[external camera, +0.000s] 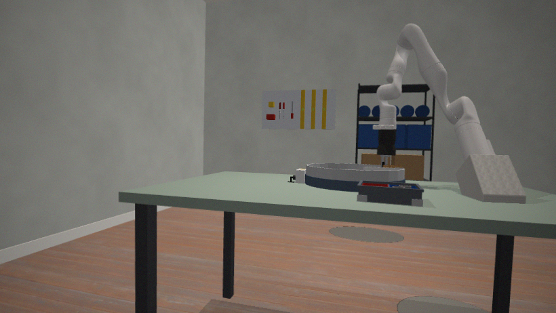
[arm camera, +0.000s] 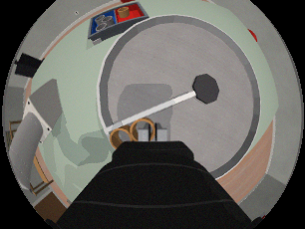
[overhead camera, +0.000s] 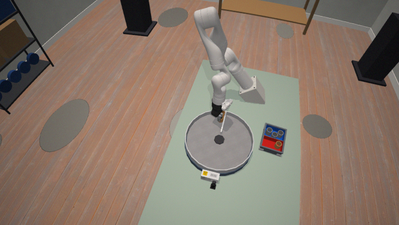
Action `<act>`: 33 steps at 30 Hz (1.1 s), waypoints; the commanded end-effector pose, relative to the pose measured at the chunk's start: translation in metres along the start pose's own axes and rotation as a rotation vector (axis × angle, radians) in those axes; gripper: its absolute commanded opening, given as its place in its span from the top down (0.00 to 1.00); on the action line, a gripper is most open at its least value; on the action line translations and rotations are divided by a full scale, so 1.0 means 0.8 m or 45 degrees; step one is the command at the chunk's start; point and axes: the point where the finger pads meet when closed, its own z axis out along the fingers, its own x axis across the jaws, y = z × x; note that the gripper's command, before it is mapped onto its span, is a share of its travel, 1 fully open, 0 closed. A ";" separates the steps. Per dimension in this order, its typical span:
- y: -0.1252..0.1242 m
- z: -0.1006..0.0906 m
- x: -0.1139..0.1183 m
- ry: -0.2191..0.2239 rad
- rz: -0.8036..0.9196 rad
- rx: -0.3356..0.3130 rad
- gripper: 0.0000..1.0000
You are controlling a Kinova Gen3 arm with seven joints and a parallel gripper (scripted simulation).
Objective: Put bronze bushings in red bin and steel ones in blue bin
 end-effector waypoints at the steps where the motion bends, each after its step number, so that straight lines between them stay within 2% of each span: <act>1: 0.000 0.000 0.000 0.001 0.000 0.001 1.00; 33: 0.000 -0.013 0.000 -0.004 -0.004 0.000 1.00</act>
